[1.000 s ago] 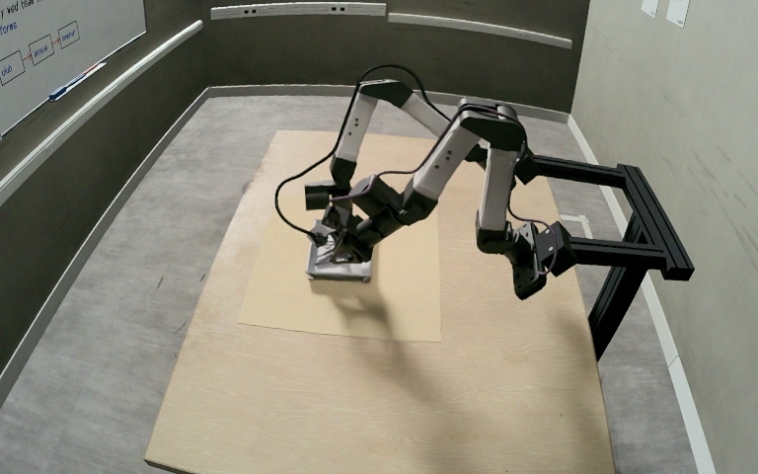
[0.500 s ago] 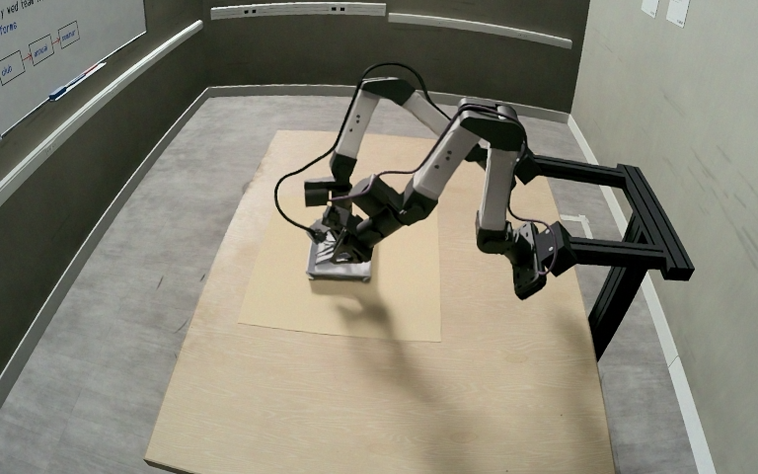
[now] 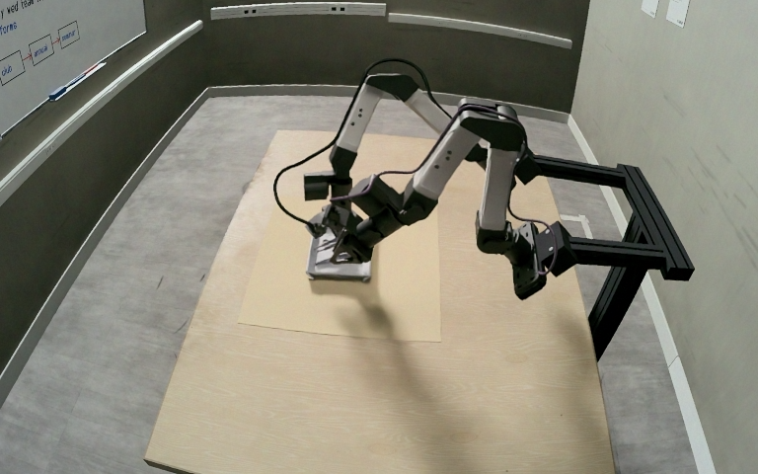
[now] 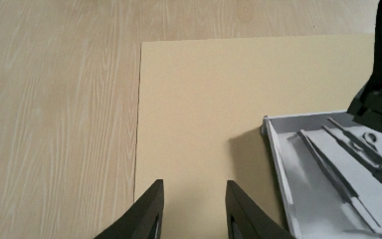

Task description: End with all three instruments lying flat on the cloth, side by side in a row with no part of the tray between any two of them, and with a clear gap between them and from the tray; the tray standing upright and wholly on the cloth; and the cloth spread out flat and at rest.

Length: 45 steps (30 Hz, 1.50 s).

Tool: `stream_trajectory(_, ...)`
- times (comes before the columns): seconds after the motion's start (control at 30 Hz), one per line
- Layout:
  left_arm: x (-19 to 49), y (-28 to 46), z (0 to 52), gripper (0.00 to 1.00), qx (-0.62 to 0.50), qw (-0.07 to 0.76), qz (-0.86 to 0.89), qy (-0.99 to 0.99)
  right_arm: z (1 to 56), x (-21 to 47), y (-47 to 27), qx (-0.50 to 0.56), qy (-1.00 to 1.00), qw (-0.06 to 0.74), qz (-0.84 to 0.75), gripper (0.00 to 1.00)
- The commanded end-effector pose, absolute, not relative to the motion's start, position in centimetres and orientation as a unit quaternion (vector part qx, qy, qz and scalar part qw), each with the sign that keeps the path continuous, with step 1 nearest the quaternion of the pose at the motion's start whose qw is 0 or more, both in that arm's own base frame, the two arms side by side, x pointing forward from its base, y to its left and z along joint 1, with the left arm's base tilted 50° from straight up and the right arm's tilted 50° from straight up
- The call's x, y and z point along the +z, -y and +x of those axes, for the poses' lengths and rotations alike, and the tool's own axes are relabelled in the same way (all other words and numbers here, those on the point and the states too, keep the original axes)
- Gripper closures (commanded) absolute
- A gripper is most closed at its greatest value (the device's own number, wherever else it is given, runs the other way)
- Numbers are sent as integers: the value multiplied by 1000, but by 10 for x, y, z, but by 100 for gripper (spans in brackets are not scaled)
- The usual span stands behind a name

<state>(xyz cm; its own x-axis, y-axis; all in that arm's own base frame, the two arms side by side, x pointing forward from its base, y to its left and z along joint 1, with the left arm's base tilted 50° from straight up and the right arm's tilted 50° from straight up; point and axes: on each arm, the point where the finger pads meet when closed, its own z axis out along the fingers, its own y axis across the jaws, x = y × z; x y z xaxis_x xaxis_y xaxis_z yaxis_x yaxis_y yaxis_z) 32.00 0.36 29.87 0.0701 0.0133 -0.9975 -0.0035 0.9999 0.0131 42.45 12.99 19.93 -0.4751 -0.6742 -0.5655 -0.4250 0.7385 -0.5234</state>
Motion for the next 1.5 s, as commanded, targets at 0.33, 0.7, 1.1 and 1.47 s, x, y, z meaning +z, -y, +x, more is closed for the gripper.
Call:
stream_trajectory(0.33,304,-4,319,67,7,737,3,-676,401,225,-133,-155,-840,407,-324,100)
stream_trajectory(0.7,304,-4,319,67,7,737,3,-676,391,239,-133,-154,-838,412,-322,100)
stream_trajectory(1.1,304,-4,319,67,7,737,3,-676,378,251,-133,-154,-838,412,-321,100)
stream_trajectory(1.47,304,-4,319,67,7,737,3,-676,375,211,-139,-106,-865,438,-222,100)
